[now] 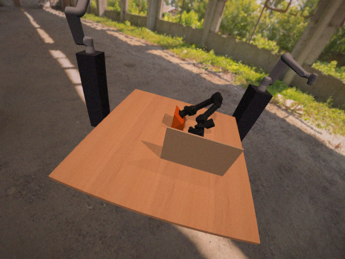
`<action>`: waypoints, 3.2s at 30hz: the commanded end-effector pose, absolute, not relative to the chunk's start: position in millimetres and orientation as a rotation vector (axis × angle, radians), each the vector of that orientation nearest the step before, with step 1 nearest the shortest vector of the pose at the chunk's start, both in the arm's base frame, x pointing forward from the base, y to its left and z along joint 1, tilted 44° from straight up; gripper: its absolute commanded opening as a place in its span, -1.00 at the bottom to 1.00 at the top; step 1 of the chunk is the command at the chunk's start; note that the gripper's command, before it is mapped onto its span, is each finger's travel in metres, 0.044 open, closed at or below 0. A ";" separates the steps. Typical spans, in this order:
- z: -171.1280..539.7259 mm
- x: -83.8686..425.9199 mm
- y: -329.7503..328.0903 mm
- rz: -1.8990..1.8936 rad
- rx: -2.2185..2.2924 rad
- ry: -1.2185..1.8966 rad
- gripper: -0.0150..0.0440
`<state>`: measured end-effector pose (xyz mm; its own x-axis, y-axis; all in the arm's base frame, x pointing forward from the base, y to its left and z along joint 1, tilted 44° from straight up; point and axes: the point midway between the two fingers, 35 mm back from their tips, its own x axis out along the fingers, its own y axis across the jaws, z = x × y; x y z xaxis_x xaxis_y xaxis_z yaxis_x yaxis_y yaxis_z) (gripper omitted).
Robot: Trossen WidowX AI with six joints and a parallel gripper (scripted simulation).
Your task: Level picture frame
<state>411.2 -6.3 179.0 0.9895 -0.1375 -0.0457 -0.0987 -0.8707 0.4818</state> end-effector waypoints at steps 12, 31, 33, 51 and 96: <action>185.2 412.7 -7.8 -0.088 2.634 -0.188 -0.49; 187.2 413.0 -5.9 -0.088 2.634 -0.188 -0.49; 187.1 413.0 -5.7 -0.088 2.634 -0.188 -0.49; 187.0 413.1 -5.6 -0.088 2.634 -0.188 -0.49; 181.0 413.6 0.1 -0.090 2.635 -0.186 -0.49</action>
